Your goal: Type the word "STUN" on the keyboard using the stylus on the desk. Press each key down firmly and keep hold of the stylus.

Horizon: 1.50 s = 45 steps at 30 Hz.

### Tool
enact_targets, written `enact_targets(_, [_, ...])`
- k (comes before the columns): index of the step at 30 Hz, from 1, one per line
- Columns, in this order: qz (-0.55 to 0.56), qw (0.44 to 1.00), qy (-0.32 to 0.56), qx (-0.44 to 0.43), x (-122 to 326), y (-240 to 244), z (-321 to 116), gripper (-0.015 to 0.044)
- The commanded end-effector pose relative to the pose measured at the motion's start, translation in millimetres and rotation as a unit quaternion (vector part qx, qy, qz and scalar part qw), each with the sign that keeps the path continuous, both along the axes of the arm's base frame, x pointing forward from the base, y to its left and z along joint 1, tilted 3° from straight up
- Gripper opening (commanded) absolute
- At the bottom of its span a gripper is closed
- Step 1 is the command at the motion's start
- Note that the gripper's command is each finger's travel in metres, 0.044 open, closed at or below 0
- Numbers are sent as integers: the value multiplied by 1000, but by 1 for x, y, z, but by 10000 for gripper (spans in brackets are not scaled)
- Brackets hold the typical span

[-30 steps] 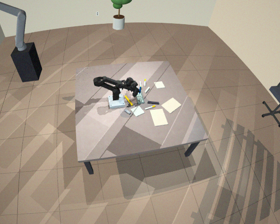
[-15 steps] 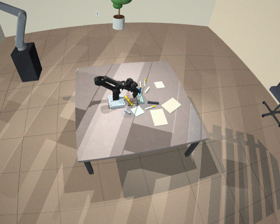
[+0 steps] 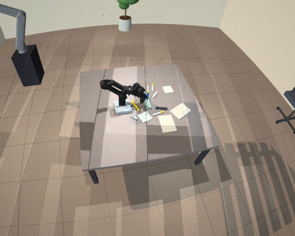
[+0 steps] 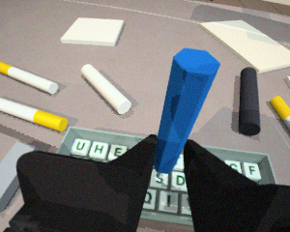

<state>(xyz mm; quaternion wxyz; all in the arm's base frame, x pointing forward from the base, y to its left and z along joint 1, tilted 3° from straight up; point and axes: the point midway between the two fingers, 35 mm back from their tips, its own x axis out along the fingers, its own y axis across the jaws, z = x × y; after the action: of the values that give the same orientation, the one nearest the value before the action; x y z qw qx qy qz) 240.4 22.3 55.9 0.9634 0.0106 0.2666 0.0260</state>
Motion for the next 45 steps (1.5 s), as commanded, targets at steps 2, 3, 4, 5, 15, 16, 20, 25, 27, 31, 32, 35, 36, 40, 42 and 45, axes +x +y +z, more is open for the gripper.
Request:
enact_targets(2, [-2,1000,0,-1,0,0,-2,81])
enact_targets(3, [-2,1000,0,-1,0,0,-3,81])
enact_targets(4, [-2,1000,0,-1,0,0,-3,81])
enact_targets(5, [-2,1000,0,-1,0,0,-3,81])
enact_targets(15, [-2,1000,0,-1,1,-1,1,81])
enact_targets(16, [-2,1000,0,-1,1,-1,4,81])
enact_targets(20, [-2,1000,0,-1,2,-1,16,81])
enact_targets(25, [-2,1000,0,-1,0,-2,34,81])
enact_targets(27, [-2,1000,0,-1,-1,-2,36,81])
enact_targets(31, [-4,1000,0,0,0,-2,32,78])
enact_targets(32, [-4,1000,0,0,0,-2,32,71])
enact_targets(35, [-4,1000,0,0,0,-2,32,51])
enact_targets(36, [-4,1000,0,0,0,-2,32,45])
enact_targets(40, [-4,1000,0,-1,3,-4,33,0])
enact_targets(42, [-3,1000,0,-1,6,-6,34,0])
enact_targets(45, [-3,1000,0,-1,13,-10,36,0])
